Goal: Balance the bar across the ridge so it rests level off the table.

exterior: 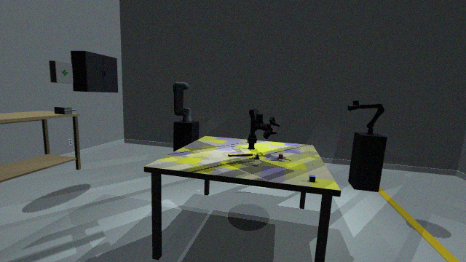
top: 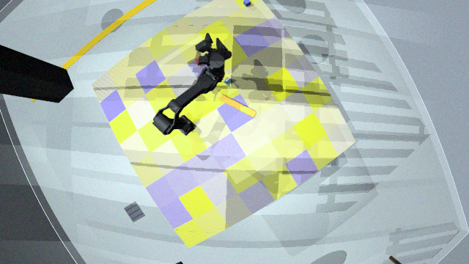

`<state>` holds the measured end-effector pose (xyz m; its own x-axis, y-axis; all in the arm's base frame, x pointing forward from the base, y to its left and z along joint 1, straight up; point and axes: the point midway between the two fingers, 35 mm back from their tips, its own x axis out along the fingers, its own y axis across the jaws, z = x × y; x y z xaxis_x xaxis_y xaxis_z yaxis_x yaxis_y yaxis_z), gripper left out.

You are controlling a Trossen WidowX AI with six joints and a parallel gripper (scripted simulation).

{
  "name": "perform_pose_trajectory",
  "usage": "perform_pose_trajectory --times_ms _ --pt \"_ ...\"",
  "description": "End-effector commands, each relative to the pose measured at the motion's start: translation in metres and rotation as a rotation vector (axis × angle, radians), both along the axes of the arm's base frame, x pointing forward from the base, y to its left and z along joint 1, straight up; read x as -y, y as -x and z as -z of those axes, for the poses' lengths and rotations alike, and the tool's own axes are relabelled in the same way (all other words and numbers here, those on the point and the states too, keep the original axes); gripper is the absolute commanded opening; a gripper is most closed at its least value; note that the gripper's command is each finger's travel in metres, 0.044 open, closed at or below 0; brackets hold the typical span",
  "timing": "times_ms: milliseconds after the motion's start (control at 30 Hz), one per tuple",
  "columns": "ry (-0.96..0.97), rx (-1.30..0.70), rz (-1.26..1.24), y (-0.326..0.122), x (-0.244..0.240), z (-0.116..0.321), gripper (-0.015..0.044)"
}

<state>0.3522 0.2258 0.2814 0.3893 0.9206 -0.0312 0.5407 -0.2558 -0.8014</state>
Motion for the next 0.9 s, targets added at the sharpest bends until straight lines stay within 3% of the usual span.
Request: perform_pose_trajectory --times_ms 0,867 --pt "-0.040 -0.191 0.069 -0.012 0.009 0.007 0.0315" --pt "-0.359 -1.147 0.514 -0.050 0.066 0.061 0.0315"
